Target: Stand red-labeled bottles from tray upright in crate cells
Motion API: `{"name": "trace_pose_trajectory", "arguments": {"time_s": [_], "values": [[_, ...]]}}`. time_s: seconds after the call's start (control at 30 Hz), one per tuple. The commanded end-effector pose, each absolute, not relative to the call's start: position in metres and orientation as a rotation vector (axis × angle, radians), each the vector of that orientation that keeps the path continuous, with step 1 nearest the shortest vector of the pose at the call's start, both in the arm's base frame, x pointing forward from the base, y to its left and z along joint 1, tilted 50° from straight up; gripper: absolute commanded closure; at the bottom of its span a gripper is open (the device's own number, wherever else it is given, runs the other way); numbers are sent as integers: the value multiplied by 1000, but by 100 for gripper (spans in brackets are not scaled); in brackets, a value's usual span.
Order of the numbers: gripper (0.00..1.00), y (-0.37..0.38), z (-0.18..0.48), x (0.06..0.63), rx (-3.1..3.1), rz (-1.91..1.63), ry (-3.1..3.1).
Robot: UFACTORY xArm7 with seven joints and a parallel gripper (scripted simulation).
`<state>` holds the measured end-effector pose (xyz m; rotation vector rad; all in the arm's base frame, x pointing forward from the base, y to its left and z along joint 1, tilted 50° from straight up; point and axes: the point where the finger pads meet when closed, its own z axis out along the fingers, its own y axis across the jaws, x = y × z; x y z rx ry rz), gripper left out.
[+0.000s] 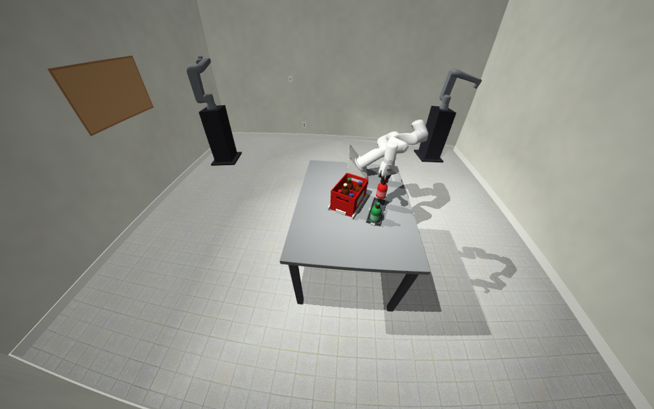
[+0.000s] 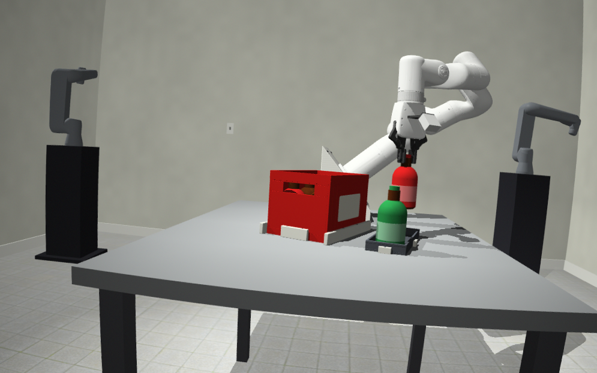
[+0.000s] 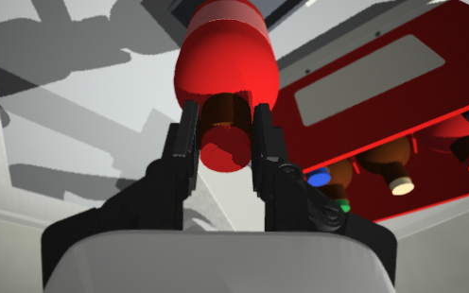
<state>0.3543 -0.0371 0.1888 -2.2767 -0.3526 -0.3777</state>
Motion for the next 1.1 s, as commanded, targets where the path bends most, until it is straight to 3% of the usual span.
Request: {"name": "trace_pose_trajectory", "arguments": {"time_s": [0.0,1.07], "values": [[100,-42,192,354,-2279,-382,-350],[100,-64,211,349,-2279,-382,-350]]}}
